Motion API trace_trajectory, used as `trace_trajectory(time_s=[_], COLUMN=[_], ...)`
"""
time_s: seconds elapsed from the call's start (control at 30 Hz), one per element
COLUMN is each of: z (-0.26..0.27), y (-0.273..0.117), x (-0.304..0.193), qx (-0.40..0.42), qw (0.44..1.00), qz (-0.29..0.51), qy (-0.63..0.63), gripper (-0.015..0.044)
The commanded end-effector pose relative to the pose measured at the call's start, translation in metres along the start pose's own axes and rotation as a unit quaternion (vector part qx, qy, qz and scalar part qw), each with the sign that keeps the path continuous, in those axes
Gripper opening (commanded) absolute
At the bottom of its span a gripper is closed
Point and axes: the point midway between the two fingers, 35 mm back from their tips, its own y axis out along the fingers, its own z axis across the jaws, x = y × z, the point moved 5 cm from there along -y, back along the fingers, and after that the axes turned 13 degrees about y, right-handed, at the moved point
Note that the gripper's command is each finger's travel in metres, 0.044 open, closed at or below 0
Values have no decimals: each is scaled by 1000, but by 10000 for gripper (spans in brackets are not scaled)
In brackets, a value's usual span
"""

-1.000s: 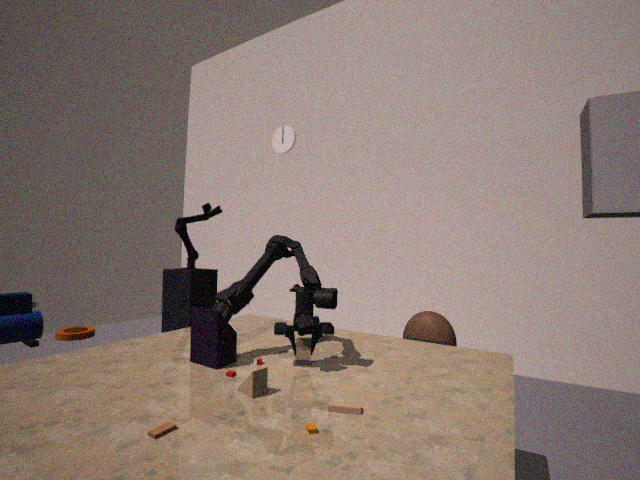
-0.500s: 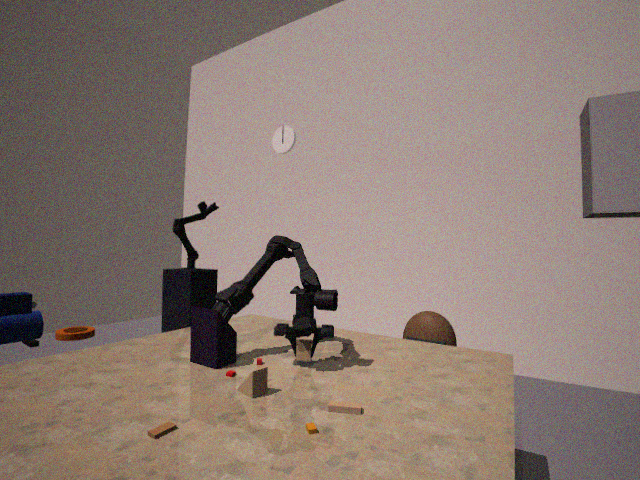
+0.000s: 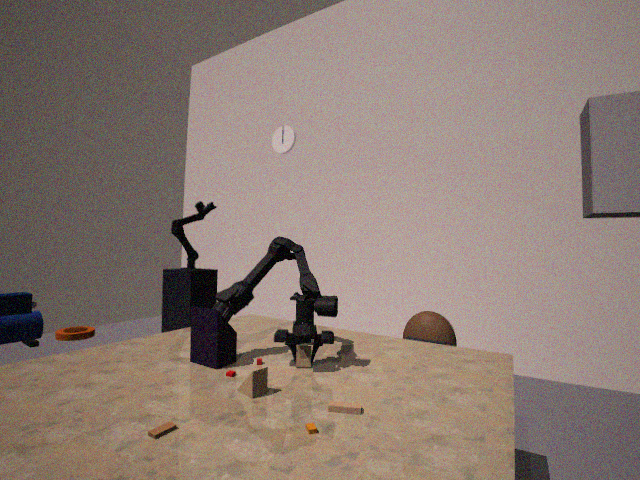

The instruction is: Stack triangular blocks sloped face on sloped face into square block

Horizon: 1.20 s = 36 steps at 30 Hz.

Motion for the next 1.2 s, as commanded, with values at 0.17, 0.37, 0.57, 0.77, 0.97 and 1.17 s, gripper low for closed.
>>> trace_trajectory(time_s=[0.17,0.37,0.57,0.77,0.97,1.17], z=[-2,-1,-1,-1,-1,0], y=[2,1,1,1,1,-18], x=[1,0,0,0,0,2], qx=[-2,-2,-2,-2,-2,-2], qw=[1000,1000,1000,1000,1000,1000], qz=[-2,0,0,0,0,-2], qy=[3,1,1,1,1,1], gripper=[0,53,210,367,440,440])
